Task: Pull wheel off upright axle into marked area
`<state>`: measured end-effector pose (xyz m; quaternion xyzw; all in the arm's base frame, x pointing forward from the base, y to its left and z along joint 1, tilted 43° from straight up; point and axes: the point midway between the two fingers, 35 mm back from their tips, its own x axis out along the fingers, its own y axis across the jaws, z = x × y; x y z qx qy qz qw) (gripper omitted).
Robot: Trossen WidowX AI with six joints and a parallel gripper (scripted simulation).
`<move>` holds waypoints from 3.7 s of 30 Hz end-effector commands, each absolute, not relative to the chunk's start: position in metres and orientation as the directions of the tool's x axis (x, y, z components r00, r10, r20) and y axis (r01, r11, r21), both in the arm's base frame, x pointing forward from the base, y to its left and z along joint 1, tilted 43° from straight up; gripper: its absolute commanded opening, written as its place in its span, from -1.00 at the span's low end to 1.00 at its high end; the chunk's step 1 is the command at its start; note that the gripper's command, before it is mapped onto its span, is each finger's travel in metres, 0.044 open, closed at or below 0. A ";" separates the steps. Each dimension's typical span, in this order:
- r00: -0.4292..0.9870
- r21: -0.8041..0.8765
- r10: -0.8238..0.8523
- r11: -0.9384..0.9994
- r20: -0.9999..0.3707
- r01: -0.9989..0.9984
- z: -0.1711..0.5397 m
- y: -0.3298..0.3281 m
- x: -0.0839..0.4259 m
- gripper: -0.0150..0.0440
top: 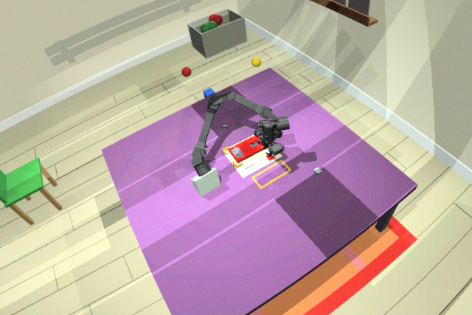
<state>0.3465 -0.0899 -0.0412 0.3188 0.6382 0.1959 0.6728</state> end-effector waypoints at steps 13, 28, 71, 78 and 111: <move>0.124 0.676 0.665 0.722 -0.737 0.144 -0.033 -0.100 0.345 -0.49; 0.126 0.676 0.665 0.722 -0.736 0.144 -0.029 -0.103 0.345 -0.49; 0.125 0.671 0.660 0.726 -0.741 0.147 -0.064 -0.183 0.273 -0.49; 0.125 0.672 0.660 0.726 -0.741 0.147 -0.076 -0.172 0.275 -0.49; 0.115 0.674 0.664 0.725 -0.739 0.144 -0.130 -0.123 0.283 0.53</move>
